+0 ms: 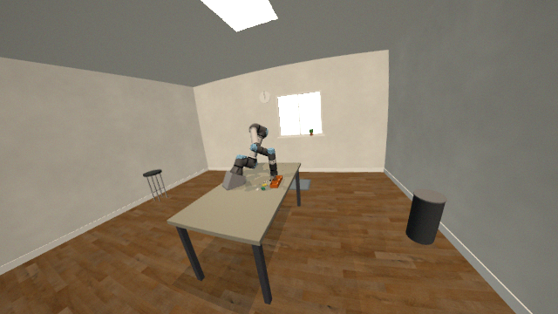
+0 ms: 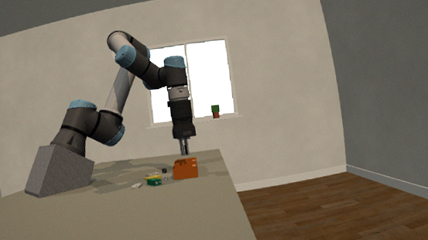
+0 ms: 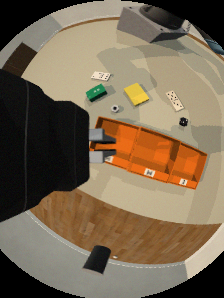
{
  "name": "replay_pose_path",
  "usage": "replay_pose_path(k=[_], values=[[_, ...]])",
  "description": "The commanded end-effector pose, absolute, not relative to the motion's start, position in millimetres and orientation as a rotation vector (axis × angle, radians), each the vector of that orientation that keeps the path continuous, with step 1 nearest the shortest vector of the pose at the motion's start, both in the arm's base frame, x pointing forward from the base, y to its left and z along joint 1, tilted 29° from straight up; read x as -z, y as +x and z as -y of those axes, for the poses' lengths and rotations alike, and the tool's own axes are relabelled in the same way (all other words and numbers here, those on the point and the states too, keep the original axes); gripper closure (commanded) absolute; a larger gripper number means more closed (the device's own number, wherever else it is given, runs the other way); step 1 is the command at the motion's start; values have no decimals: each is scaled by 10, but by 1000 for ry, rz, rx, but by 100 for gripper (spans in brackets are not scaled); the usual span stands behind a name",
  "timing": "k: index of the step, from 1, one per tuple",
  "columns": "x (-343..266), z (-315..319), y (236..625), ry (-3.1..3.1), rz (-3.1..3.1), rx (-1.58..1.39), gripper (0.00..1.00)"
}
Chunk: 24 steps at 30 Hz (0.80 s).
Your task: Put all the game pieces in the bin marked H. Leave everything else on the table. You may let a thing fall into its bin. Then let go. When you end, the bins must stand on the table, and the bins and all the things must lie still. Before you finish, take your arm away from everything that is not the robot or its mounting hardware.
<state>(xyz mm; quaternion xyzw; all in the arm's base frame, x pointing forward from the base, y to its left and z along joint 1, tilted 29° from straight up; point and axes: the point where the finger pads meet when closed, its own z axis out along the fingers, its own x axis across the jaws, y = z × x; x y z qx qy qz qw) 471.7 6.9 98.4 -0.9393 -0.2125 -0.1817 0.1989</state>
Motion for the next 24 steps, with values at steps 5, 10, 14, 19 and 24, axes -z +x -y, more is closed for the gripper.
replay_pose_path(k=[5,10,14,19,24], values=[[-988,-68,4719,-2661,236,426,69],[-989,-68,4718,-2655,16,373,69],[-988,-68,4719,-2638,-158,329,69],[-989,-68,4719,-2604,-366,275,69],[-989,-68,4718,-2560,-555,224,69]])
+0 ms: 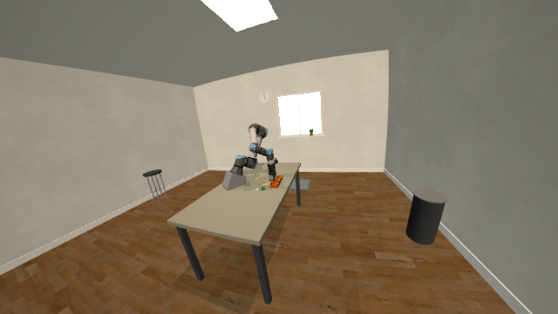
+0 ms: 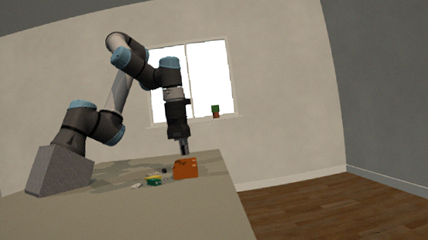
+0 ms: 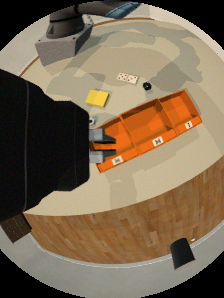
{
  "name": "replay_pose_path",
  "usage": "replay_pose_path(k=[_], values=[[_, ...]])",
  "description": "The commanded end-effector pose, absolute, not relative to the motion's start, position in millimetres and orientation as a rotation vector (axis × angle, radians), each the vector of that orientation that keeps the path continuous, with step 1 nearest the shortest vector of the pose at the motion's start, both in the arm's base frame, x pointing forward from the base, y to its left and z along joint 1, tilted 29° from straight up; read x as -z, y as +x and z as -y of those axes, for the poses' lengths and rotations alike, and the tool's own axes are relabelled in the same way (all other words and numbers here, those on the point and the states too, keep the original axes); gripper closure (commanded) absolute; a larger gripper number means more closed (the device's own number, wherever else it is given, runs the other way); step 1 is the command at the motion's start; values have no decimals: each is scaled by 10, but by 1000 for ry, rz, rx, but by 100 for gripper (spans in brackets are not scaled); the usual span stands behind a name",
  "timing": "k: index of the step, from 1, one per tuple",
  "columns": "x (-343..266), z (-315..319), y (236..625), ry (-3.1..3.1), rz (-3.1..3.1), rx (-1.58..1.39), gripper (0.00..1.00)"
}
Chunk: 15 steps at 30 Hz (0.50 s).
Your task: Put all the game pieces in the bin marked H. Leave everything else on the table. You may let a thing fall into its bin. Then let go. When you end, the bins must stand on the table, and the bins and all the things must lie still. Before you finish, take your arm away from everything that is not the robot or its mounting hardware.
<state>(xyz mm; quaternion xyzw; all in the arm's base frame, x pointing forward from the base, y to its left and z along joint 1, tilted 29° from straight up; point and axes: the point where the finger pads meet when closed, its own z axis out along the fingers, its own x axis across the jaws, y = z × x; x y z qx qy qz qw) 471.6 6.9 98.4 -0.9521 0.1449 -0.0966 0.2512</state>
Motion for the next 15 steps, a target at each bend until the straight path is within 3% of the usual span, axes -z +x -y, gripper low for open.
replay_pose_path(k=[1,15], values=[[-988,-68,4719,-2548,-597,213,69],[-989,-68,4718,-2345,-1129,58,69]])
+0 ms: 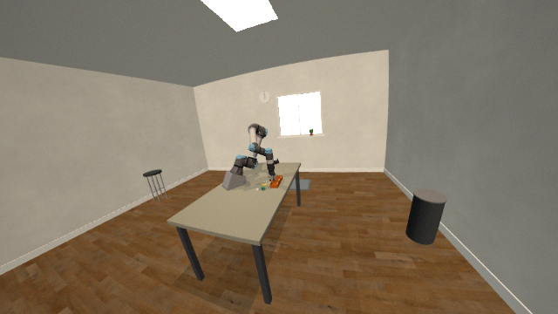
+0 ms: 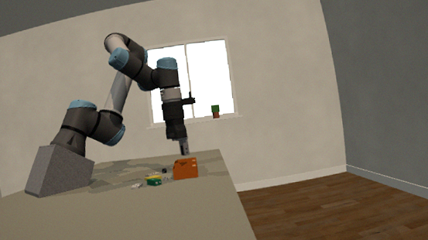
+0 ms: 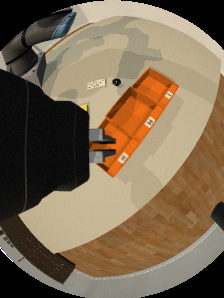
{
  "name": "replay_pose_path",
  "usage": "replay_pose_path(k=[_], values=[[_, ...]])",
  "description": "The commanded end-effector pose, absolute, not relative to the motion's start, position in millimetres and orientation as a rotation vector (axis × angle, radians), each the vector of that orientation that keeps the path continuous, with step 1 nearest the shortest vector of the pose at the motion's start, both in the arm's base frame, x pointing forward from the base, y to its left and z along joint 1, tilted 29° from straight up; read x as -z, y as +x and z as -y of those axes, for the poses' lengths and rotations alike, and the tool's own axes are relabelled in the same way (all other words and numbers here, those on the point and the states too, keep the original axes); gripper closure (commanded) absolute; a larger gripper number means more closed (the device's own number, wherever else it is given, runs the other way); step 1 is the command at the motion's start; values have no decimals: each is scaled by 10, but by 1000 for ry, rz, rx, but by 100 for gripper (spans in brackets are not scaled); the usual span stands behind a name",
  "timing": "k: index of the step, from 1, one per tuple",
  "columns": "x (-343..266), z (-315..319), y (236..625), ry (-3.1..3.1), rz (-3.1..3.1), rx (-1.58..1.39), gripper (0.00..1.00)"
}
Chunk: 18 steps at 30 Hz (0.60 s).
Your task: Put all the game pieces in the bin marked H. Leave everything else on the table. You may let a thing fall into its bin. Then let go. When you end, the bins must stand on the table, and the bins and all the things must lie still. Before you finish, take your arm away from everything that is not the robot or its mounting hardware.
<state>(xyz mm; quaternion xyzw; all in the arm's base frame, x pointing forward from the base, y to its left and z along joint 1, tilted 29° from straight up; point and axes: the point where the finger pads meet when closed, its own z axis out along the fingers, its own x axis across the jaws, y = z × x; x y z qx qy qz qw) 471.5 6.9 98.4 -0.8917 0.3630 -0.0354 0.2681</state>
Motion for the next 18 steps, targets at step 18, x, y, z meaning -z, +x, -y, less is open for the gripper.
replay_pose_path(k=[18], values=[[-989,-68,4718,-1990,-1731,-120,69]])
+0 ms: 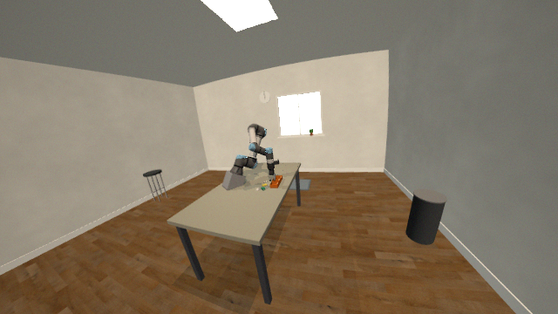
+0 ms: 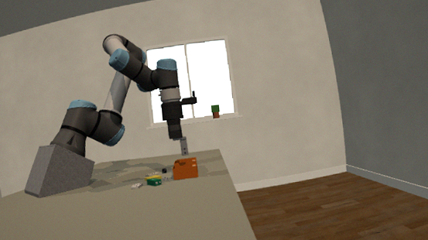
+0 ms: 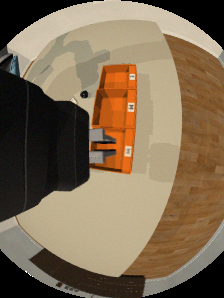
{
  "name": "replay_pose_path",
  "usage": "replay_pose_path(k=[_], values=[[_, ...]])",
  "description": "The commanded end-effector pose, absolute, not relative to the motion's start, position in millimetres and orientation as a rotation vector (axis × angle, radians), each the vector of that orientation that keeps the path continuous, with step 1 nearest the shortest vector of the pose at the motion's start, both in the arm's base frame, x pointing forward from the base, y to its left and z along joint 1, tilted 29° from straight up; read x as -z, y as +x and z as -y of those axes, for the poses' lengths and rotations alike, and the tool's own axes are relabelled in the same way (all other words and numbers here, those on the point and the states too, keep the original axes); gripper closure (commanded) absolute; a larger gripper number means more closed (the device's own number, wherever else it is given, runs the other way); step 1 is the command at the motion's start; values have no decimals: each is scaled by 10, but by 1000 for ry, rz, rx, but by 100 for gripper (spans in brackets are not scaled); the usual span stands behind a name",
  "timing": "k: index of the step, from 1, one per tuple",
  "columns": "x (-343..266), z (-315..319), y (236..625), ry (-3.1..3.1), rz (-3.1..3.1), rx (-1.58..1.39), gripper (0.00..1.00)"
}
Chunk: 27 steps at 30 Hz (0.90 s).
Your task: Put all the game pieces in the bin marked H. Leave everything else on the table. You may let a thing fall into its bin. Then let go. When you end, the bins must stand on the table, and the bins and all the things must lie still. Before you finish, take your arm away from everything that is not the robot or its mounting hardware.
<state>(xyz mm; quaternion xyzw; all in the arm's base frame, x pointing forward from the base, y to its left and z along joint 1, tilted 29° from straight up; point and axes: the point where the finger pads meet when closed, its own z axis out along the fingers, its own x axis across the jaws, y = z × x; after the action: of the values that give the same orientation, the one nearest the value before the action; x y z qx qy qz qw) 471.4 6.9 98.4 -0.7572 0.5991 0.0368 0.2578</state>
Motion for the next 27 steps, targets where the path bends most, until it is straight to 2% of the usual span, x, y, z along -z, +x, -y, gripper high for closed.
replay_pose_path(k=[1,27], values=[[-989,-68,4718,-1990,-1731,-120,69],[-470,-317,4868,-1990,-1731,-120,69]])
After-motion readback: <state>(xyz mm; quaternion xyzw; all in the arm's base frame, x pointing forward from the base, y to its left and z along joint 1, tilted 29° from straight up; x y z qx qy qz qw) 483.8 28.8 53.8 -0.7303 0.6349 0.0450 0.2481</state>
